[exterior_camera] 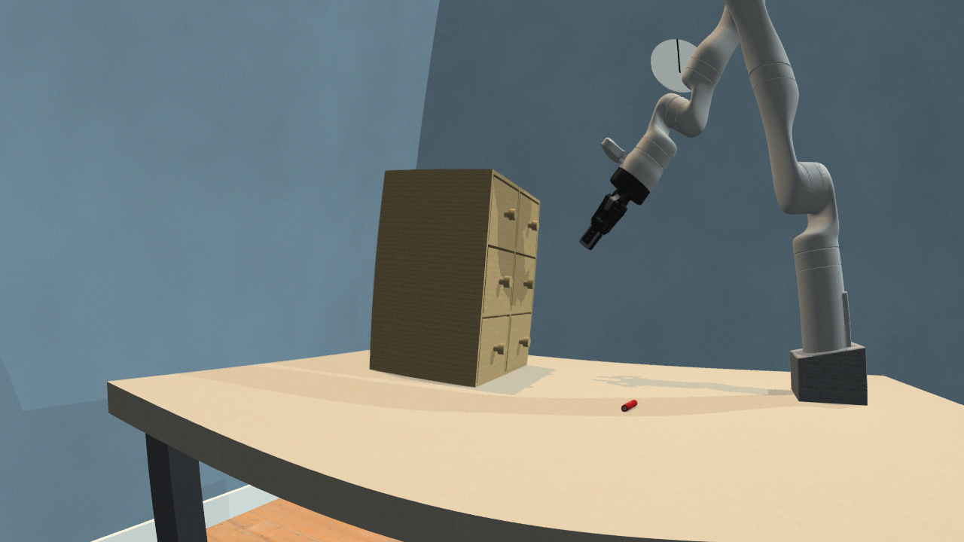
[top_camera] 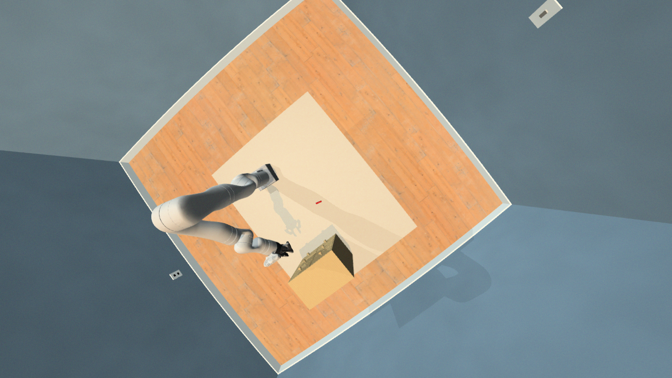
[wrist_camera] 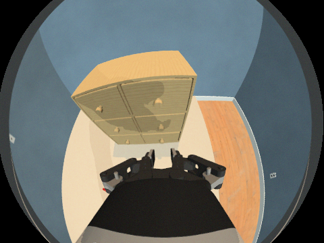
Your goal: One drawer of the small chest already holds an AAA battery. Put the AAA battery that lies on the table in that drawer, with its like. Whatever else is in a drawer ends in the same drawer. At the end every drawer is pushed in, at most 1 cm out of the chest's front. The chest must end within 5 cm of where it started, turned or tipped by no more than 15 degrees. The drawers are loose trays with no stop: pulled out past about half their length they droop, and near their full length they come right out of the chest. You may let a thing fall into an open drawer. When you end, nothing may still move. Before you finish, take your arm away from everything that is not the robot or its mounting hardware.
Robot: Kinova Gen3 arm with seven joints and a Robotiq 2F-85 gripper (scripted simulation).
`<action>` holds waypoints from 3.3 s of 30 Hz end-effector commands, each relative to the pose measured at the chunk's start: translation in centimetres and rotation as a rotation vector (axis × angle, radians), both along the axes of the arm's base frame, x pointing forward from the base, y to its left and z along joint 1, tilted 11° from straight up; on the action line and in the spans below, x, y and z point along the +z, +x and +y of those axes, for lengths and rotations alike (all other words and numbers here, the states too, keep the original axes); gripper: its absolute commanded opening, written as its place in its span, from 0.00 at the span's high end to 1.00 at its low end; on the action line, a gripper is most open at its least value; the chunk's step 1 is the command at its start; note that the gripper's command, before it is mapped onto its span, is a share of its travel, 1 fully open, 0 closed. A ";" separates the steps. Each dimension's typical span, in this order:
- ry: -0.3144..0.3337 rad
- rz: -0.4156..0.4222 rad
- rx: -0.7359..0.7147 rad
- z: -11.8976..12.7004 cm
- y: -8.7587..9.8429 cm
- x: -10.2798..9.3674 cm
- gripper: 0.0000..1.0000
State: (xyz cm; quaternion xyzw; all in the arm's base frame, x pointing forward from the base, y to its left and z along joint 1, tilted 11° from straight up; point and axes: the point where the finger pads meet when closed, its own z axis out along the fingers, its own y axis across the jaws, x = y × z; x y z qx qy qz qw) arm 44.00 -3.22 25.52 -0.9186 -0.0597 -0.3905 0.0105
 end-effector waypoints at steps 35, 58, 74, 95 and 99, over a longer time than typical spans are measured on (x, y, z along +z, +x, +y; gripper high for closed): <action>0.004 -0.002 0.007 0.6 1.9 -1.8 0.67; 0.000 -0.008 0.005 0.7 4.9 -3.8 0.67; 0.004 -0.008 0.004 1.0 7.1 -5.7 0.67; 0.003 -0.011 0.004 1.1 7.7 -6.0 0.67; 0.003 -0.011 0.004 1.1 7.7 -6.0 0.67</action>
